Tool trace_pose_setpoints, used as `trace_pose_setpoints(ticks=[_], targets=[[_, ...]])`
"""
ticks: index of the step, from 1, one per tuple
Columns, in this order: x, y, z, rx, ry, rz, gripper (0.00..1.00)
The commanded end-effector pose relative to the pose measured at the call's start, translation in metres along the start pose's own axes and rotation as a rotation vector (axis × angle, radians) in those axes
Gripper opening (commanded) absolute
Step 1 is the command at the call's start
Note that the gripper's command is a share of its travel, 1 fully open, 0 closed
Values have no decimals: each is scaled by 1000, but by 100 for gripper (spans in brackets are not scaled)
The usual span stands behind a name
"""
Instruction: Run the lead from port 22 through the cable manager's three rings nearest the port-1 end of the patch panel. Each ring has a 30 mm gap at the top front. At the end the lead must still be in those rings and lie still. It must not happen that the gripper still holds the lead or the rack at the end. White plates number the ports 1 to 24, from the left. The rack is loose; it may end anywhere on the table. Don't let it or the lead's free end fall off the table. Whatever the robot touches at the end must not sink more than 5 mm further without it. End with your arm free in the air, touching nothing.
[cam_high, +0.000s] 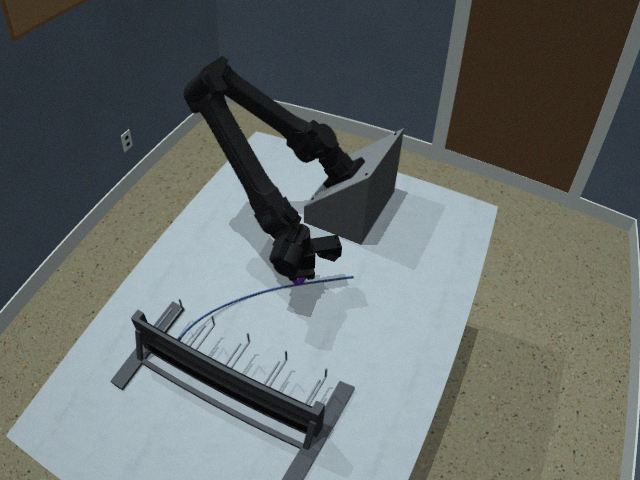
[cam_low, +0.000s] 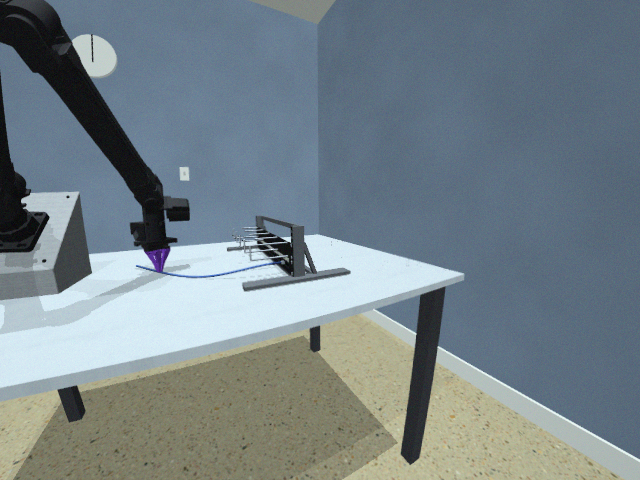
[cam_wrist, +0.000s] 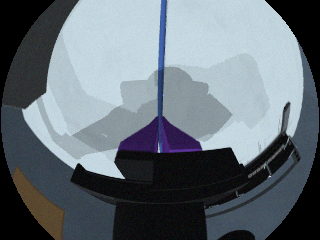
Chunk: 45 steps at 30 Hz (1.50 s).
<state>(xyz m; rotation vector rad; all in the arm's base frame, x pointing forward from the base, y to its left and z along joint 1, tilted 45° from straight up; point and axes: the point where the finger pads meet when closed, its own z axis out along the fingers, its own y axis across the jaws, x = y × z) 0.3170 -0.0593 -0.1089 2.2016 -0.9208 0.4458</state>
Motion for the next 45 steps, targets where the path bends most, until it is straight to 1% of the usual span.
trace_pose_setpoints(ticks=[1, 21, 27, 30, 34, 36, 45], targets=[[12, -12, 0, 19, 9, 26, 0], [13, -12, -1, 21, 10, 26, 0], [17, -16, -9, 43, 21, 32, 0], [14, -17, -14, 49, 24, 18, 0], [8, -11, -16, 43, 19, -7, 0], [8, -11, -16, 43, 19, -7, 0], [13, -16, -27, 50, 22, 17, 0]])
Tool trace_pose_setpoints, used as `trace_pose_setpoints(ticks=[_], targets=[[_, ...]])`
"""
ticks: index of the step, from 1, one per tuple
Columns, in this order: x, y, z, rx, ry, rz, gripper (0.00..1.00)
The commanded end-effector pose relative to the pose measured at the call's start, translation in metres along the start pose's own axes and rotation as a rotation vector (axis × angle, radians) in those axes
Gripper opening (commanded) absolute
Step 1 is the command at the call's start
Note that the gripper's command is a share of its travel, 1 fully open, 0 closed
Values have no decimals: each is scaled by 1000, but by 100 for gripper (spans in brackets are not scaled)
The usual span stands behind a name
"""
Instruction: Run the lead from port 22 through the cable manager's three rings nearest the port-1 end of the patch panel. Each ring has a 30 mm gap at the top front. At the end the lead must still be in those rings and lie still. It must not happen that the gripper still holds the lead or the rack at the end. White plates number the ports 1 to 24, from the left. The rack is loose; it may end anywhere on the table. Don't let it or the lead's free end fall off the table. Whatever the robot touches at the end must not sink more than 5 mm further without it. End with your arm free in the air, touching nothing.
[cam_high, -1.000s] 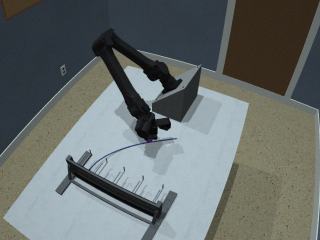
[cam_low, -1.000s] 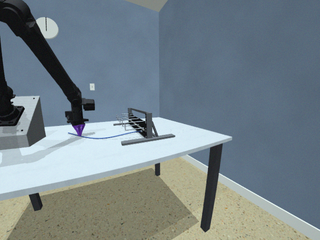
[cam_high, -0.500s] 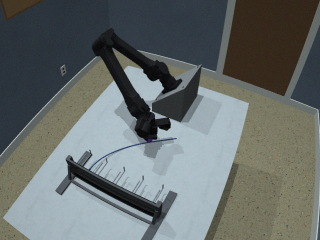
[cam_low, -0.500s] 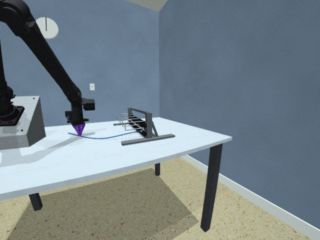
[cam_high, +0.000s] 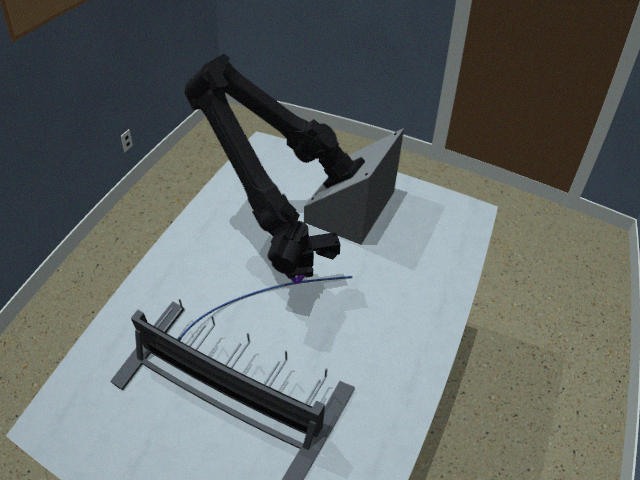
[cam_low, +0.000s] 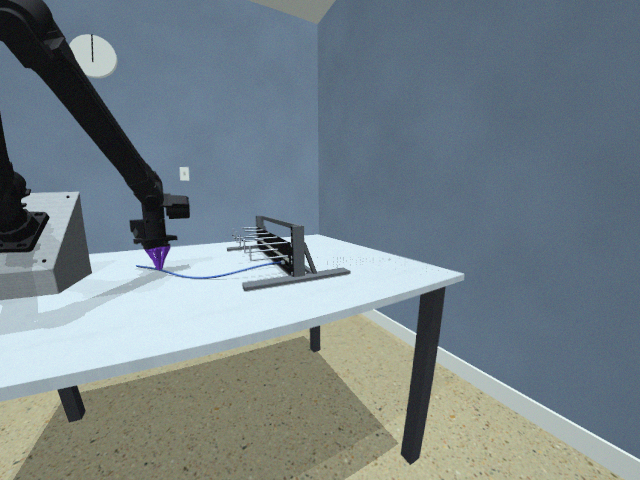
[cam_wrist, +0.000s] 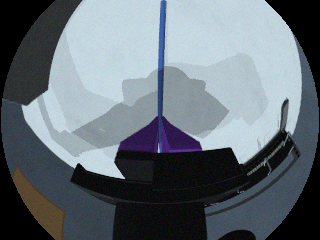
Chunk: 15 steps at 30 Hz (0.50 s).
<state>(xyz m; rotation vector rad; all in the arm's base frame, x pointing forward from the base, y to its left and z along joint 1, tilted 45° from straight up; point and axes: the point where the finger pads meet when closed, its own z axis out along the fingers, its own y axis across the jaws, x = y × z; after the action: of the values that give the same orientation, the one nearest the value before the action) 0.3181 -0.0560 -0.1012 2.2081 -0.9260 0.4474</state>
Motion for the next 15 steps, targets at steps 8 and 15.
trace_pose_setpoints(ticks=[8, 15], targets=[[10, -18, -27, 44, 26, 15, 0], [11, -18, -36, 46, 25, 16, 0]])
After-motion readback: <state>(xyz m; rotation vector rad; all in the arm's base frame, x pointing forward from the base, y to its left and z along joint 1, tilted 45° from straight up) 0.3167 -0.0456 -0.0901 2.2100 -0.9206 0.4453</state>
